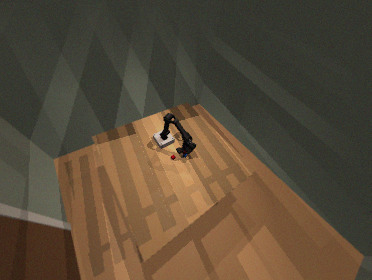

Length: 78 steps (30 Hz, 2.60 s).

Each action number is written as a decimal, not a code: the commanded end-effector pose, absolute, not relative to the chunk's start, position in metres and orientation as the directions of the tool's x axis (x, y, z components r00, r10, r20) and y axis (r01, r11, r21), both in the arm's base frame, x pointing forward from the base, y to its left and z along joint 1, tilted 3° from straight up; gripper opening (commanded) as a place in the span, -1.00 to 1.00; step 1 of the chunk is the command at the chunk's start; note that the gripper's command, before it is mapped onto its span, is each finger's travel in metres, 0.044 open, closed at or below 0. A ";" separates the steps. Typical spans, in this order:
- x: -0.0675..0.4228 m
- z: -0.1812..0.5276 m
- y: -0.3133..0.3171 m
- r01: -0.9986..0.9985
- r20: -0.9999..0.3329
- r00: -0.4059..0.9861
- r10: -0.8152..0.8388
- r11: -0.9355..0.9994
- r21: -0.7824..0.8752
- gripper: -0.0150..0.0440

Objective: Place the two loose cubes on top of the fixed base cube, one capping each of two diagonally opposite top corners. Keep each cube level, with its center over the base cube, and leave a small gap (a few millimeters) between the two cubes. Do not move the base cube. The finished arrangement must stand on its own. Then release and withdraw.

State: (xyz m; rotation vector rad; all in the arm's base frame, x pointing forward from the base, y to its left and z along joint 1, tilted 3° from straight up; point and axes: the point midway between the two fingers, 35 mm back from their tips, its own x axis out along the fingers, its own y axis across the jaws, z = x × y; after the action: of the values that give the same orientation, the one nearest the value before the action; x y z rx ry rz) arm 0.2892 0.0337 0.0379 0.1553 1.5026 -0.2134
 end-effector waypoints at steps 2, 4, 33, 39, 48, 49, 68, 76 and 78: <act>0.288 0.036 0.033 0.233 -0.998 0.051 -0.047 0.972 -0.034 -0.14; 0.288 0.036 0.033 0.233 -0.998 0.051 -0.047 0.972 -0.034 -0.14; 0.288 0.058 0.035 0.236 -0.998 0.054 -0.044 0.971 -0.030 0.20; 0.288 0.068 0.035 0.236 -0.998 0.054 -0.044 0.971 -0.030 0.20; 0.281 0.075 0.010 0.491 -0.998 0.050 -0.047 0.871 -0.016 0.41; 0.280 0.077 0.003 0.559 -0.998 0.050 -0.047 0.829 -0.011 0.41; 0.237 0.111 -0.080 0.993 -0.997 0.047 -0.060 -0.103 0.053 0.41; 0.240 0.070 -0.083 0.993 -0.997 0.047 -0.060 -0.103 0.053 0.41; 0.240 0.054 -0.084 0.993 -0.997 0.047 -0.060 -0.103 0.053 0.41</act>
State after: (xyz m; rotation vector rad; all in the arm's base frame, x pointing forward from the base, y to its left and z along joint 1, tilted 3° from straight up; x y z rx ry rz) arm 0.2456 -0.0845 0.0818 1.2692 1.0540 -1.2553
